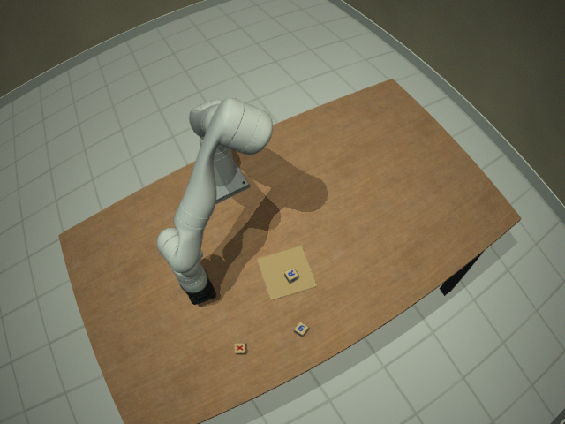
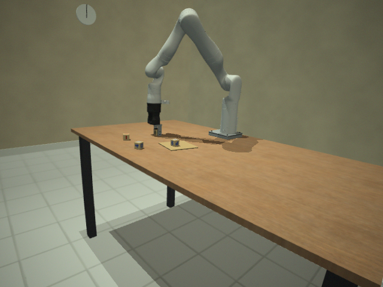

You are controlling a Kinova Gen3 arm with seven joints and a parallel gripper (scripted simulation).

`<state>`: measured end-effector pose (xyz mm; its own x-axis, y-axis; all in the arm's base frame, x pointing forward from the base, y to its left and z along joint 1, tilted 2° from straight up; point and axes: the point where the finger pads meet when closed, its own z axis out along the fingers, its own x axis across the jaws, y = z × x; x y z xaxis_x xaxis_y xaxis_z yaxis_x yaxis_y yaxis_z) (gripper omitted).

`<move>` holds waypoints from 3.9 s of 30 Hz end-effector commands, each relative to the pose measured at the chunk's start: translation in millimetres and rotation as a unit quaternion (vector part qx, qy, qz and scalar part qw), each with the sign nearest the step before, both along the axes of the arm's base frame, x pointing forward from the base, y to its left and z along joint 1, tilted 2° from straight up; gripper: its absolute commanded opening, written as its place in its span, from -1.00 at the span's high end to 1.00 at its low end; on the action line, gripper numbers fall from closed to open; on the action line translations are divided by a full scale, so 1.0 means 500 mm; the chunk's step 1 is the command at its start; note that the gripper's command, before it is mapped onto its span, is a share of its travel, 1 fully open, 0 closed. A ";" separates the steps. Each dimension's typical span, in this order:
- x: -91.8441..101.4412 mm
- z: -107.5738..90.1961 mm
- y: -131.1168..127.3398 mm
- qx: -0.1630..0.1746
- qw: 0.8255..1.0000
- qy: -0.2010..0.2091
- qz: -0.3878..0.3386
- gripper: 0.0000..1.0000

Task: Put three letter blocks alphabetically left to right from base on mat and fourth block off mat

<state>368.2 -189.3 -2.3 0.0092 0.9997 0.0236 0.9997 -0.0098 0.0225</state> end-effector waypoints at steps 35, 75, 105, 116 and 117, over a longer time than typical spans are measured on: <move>0.001 0.002 -0.001 0.000 1.000 -0.001 0.000 -0.14; -0.003 0.201 -0.001 0.000 1.000 0.000 -0.004 -0.14; 0.021 0.198 0.167 0.005 0.980 0.018 -0.199 -0.14; 0.032 0.200 0.275 0.003 0.947 0.024 -0.321 -0.14; 0.033 0.200 0.288 0.003 0.942 0.024 -0.335 -0.14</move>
<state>383.0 -64.3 97.9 0.6413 0.7670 0.0194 0.7672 -0.6409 -0.0255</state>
